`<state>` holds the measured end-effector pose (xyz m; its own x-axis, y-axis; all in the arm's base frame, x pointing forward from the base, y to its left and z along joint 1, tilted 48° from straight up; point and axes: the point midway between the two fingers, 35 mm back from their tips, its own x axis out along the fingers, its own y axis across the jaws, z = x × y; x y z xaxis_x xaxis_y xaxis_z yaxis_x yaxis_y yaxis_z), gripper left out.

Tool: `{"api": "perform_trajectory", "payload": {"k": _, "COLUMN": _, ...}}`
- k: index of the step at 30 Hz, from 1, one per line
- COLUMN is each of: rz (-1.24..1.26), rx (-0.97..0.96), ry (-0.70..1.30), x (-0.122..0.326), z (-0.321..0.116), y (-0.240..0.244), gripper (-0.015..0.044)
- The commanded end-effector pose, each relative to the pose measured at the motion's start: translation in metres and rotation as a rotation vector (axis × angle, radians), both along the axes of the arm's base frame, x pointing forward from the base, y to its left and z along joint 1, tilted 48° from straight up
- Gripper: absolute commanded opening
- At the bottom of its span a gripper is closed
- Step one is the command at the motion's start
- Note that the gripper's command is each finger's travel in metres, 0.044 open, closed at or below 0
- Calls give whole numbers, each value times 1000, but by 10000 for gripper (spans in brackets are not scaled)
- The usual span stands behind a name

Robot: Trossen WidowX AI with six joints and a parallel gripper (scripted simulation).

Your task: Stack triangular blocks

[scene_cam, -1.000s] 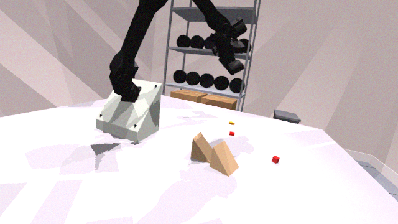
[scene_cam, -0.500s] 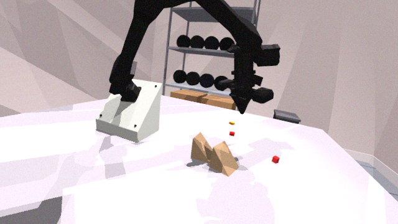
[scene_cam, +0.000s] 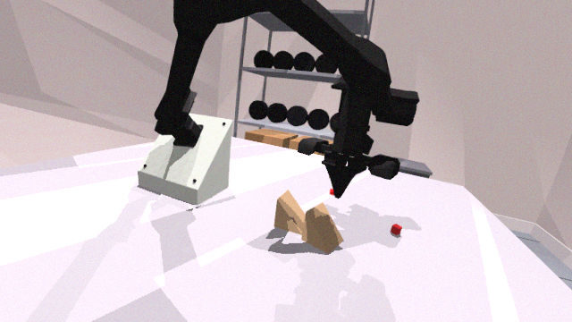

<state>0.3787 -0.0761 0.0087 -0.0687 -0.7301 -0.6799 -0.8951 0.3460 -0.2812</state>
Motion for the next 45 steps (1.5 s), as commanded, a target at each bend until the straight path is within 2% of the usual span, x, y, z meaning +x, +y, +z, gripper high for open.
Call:
{"api": "perform_trajectory", "payload": {"k": 1, "rz": 6, "rx": -7, "ry": 5, "x": 0, "z": 0, "y": -3, "gripper": 0}}
{"api": "perform_trajectory", "payload": {"k": 35, "rz": 6, "rx": -10, "ry": 6, "x": -4, "z": -37, "y": -44, "gripper": 0}}
{"api": "perform_trajectory", "payload": {"k": 45, "rz": 6, "rx": -10, "ry": 6, "x": -9, "z": -25, "y": -51, "gripper": 0}}
